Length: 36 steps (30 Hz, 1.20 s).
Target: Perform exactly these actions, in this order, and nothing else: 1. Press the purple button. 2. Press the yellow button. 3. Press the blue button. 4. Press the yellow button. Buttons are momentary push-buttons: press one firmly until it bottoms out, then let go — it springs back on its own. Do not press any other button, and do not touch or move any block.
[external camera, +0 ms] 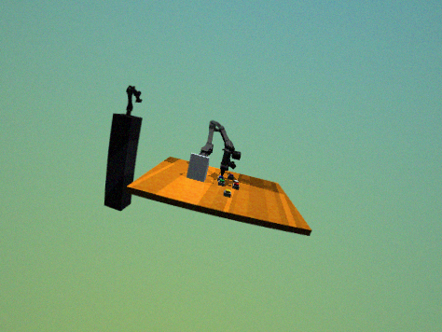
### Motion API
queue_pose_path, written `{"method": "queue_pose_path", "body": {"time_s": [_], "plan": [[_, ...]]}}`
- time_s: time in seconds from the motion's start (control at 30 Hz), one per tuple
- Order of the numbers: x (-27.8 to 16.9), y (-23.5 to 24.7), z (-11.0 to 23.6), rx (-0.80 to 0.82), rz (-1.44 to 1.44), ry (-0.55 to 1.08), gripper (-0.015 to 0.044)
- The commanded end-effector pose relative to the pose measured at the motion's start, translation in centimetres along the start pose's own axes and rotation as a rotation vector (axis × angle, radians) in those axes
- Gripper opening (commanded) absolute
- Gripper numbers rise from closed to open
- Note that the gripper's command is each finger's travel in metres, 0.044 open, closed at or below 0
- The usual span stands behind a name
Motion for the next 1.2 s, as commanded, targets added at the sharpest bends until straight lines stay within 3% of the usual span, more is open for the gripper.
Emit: {"method": "queue_pose_path", "body": {"time_s": [0.0, 0.73, 1.17], "plan": [[-0.2, 0.0, -0.7, 0.007, -0.007, 0.004, 0.002], [-0.2, 0.1, -1.2, 0.009, -0.007, 0.004, 0.002], [0.0, -0.2, 4.6, -0.002, -0.007, 0.004, 0.002]]}}
Point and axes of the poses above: the point midway between the two fingers, 35 mm back from their tips, its own z axis back along the fingers, its own y axis across the jaws, x = y × z, the point moved 9 cm from there along z, back along the fingers, and after that the axes turned 8 degrees about z, right-handed, at the moved point
